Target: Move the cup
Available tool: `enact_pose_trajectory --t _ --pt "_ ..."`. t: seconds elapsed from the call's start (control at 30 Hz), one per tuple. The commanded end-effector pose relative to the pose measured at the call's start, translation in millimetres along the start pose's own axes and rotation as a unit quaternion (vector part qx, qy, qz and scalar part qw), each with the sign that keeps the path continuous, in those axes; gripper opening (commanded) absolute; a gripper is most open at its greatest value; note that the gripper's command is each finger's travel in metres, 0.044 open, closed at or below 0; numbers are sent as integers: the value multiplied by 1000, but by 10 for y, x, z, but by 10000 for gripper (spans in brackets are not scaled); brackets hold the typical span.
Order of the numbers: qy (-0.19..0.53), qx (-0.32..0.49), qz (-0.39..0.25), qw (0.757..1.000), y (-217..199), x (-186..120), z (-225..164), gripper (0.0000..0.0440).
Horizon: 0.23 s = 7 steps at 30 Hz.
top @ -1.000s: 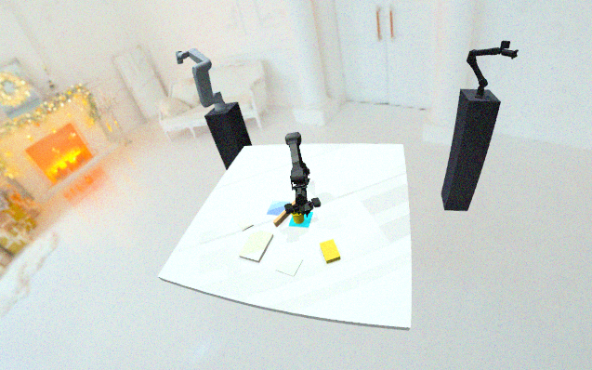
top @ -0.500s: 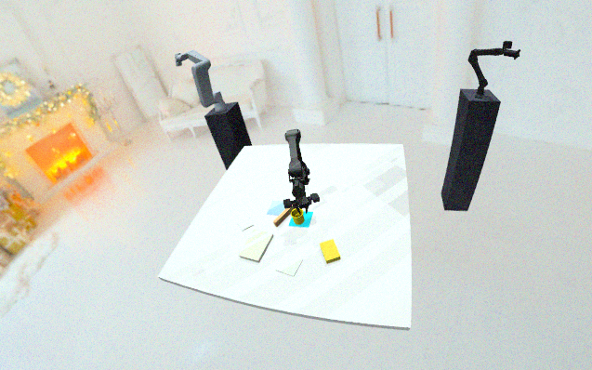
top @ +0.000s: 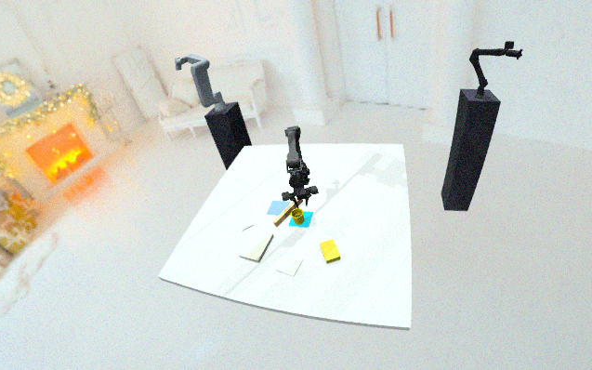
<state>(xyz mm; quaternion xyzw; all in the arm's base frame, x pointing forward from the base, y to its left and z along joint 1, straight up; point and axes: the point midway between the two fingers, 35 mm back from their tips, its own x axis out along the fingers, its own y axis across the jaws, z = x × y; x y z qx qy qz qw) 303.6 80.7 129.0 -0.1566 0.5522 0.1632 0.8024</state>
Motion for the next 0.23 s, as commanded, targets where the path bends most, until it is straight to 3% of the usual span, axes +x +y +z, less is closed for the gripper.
enact_pose_trajectory --t 0.0,0.2 --pt "-20 7 -2 1000 -23 -140 39 233" --pt "-42 16 -8 999 -84 -320 95 378"
